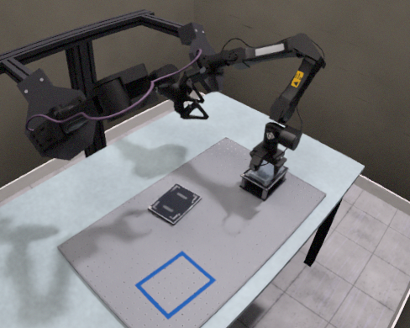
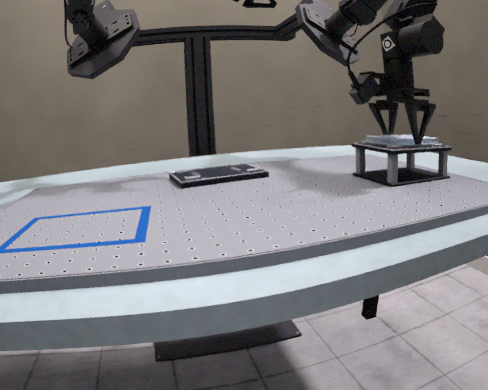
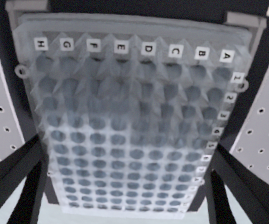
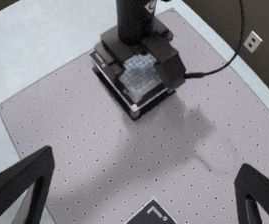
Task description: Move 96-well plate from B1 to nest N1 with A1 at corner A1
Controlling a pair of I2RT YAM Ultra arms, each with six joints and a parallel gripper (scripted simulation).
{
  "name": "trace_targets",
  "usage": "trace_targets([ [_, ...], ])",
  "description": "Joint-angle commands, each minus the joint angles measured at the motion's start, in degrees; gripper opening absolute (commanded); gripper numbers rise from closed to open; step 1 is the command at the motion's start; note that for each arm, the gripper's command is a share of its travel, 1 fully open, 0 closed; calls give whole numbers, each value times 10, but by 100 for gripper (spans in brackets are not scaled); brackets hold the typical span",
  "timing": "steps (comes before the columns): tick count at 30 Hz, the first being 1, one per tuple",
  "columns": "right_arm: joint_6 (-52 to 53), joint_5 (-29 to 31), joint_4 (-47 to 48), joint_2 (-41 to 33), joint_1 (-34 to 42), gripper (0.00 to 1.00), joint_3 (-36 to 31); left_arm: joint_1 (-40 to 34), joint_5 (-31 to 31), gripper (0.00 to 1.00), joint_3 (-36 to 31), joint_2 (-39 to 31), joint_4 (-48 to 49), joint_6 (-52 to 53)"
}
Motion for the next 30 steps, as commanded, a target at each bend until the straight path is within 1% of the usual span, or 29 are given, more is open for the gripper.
trace_targets([
  [1, -1, -6, 7, -3, 11, 100, 13, 8, 15, 80, 18, 22, 23, 10],
  [9, -1, -6, 7, -3, 11, 100, 13, 14, 16, 80, 20, 31, 26, 11],
  [13, -1, -6, 7, -3, 11, 100, 13, -1, 2, 80, 4, -3, -12, -5],
  [17, -1, -6, 7, -3, 11, 100, 13, -1, 2, 80, 4, -2, -12, -4],
  [18, -1, -6, 7, -3, 11, 100, 13, -1, 2, 92, 4, -2, -12, -4],
  [19, -1, -6, 7, -3, 11, 100, 13, -1, 2, 100, 4, -2, -12, -4],
  [27, -1, -6, 7, -3, 11, 100, 13, -13, -6, 100, 3, -23, -36, -10],
  [30, -1, -6, 7, -3, 11, 100, 13, -20, -13, 100, -9, -36, -47, -15],
])
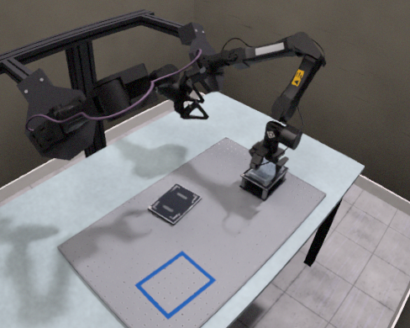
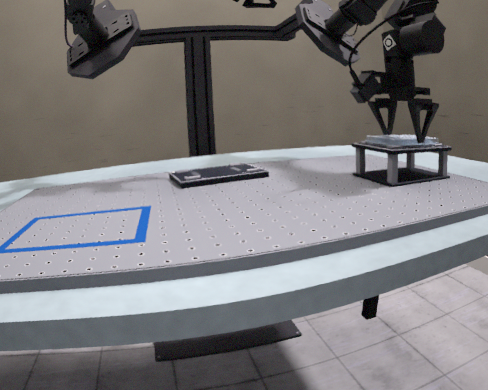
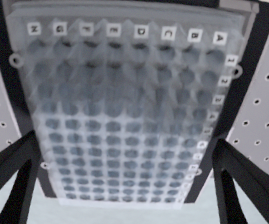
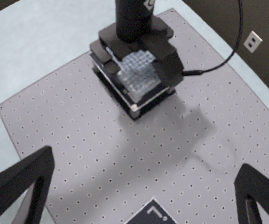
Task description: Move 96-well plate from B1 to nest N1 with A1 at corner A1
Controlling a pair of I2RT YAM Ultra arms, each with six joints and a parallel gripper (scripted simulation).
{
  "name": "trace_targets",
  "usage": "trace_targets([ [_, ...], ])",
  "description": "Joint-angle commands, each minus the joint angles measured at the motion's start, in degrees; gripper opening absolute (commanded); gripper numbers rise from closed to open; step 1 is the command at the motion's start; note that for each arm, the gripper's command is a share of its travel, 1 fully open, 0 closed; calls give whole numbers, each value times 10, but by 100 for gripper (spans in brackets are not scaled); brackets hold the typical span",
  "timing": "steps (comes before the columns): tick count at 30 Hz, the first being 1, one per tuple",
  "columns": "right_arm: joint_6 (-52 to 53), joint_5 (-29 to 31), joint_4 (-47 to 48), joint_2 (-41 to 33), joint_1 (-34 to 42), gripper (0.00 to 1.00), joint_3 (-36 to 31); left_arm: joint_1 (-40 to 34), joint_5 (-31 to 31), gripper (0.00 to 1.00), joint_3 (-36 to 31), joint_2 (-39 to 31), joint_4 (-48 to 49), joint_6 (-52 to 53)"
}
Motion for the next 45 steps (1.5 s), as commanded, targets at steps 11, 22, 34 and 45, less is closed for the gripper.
trace_targets([
  [11, -1, -6, 7, -3, 11, 100, 13, -82, -55, 100, -53, -121, -100, -54],
  [22, -1, -6, 7, -3, 11, 100, 13, -130, -88, 100, -25, -160, -193, -105],
  [34, -1, -6, 7, -3, 11, 100, 13, -79, 95, 100, -86, -231, -77, -91],
  [45, -1, -6, 7, -3, 11, 100, 13, 75, 383, 100, -210, -318, 68, -126],
])
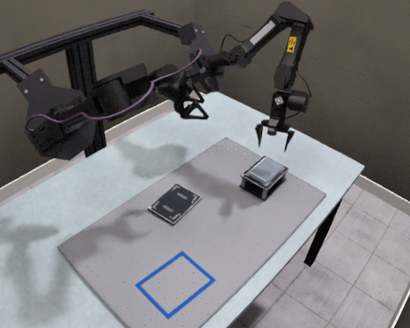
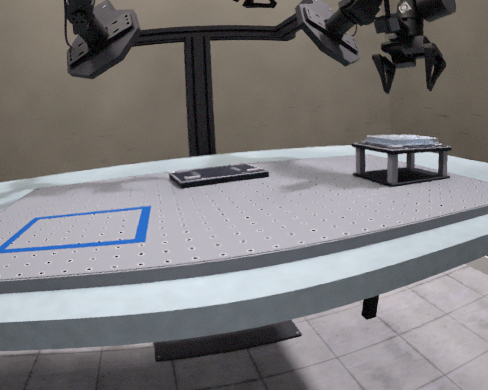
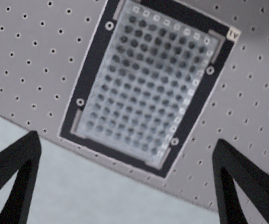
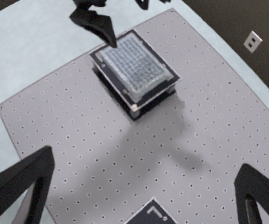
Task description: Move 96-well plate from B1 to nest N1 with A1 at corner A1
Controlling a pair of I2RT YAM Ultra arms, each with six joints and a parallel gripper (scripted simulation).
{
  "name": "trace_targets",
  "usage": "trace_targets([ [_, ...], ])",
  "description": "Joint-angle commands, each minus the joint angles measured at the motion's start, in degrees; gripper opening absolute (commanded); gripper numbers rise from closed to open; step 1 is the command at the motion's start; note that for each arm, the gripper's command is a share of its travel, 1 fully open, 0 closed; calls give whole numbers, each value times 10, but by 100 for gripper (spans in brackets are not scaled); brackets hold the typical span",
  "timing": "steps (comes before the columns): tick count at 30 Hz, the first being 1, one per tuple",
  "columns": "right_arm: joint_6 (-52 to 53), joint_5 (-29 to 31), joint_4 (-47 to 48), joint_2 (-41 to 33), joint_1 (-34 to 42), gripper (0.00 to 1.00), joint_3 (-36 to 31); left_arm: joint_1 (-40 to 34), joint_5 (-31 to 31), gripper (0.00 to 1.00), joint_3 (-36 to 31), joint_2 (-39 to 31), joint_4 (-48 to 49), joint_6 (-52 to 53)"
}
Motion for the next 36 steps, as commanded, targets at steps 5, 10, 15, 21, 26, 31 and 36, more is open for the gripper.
trace_targets([
  [5, -1, -6, 7, -3, 11, 100, 13, 66, 189, 100, -51, -7, 107, -29],
  [10, -1, -6, 7, -3, 11, 100, 13, 117, 255, 100, -78, 7, 159, -48],
  [15, -1, -6, 7, -3, 11, 100, 13, 134, 260, 100, -90, 20, 170, -48],
  [21, -1, -6, 7, -3, 11, 100, 13, 132, 262, 100, -90, 23, 174, -47],
  [26, -1, -6, 7, -3, 11, 100, 13, 132, 262, 100, -90, 23, 175, -48],
  [31, -1, -6, 7, -3, 11, 100, 13, 131, 262, 100, -84, 18, 176, -48],
  [36, -1, -6, 7, -3, 11, 100, 13, 131, 262, 100, -84, 18, 176, -48],
])
